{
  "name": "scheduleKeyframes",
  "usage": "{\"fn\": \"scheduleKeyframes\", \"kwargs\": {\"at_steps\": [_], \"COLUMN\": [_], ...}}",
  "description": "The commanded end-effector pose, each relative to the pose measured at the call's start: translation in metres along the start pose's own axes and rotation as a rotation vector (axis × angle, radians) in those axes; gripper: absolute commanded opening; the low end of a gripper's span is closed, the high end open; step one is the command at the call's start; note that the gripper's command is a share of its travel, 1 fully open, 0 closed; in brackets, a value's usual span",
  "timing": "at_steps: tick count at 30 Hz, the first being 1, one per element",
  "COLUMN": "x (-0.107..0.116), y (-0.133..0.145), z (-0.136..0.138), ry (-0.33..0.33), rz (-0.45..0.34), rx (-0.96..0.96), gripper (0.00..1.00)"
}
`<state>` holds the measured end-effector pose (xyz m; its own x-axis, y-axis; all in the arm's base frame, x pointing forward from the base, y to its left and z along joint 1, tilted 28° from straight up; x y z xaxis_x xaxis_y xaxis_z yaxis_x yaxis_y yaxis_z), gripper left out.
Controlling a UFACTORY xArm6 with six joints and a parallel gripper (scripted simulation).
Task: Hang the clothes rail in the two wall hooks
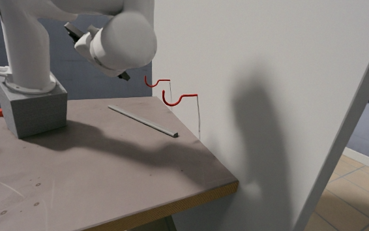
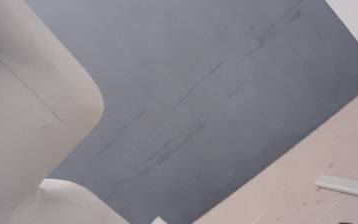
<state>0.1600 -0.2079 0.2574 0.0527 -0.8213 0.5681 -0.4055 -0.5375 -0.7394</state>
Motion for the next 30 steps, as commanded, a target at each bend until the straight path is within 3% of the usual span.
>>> {"fn": "scheduleKeyframes", "kwargs": {"at_steps": [1,17,22,30], "x": [0.001,0.001,-0.015,-0.042], "y": [0.0,0.0,-0.023,-0.054], "z": [0.0,0.0,0.019,0.039], "ry": [0.001,0.001,-0.108,-0.229], "rz": [-0.002,-0.002,-0.057,-0.116], "rx": [0.001,0.001,0.087,0.181], "gripper": [1.0,1.0,1.0,1.0]}}
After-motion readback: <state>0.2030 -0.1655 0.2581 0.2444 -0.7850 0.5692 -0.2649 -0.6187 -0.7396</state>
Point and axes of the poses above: the point where the finger pads meet when closed, its own x axis back along the fingers, its own z axis across the jaws, y = z × x, the point moved 9 cm from there along x, back along the fingers, and after that the axes turned 9 degrees about x, right-handed, at the moved point
